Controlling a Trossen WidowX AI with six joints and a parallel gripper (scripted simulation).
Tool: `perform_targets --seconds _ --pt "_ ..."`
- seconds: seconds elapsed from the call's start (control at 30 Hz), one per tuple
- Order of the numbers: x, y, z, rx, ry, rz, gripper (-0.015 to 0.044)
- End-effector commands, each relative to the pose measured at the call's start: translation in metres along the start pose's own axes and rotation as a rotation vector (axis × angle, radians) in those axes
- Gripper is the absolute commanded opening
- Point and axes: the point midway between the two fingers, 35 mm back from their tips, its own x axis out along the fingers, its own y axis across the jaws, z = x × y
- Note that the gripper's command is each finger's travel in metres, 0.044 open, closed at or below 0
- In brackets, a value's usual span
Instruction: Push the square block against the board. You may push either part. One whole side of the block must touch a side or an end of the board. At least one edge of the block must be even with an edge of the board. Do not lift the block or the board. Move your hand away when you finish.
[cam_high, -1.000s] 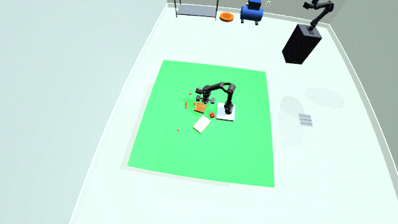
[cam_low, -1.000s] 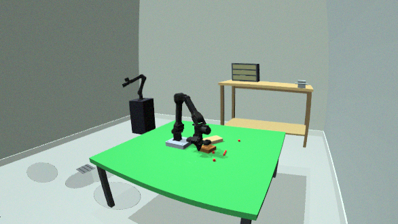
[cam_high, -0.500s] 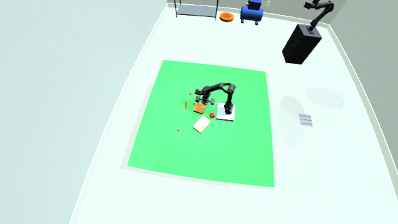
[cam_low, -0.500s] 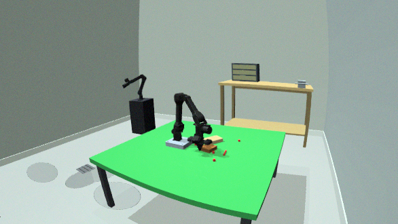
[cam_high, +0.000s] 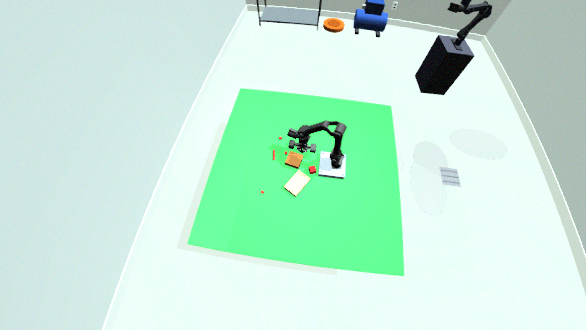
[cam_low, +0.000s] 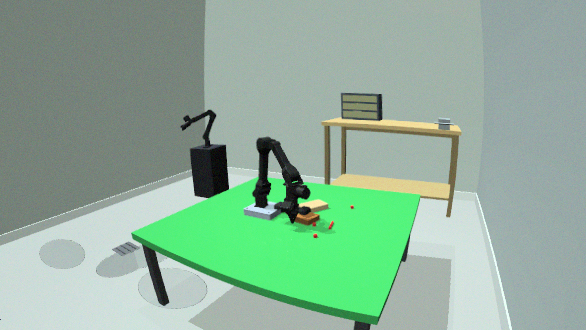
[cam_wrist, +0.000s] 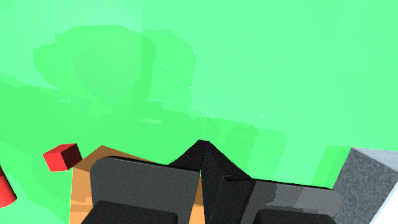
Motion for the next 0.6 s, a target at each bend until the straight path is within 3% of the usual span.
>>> perform_targets --seconds 0.0,0.47,0.57 --pt "0.0 0.002 0.005 -0.005 0.003 0.002 0.0" --pt "0.0 0.001 0.028 -0.005 0.001 0.002 0.0" --pt "-0.027 0.002 0.026 -0.002 -0.001 0.002 0.0"
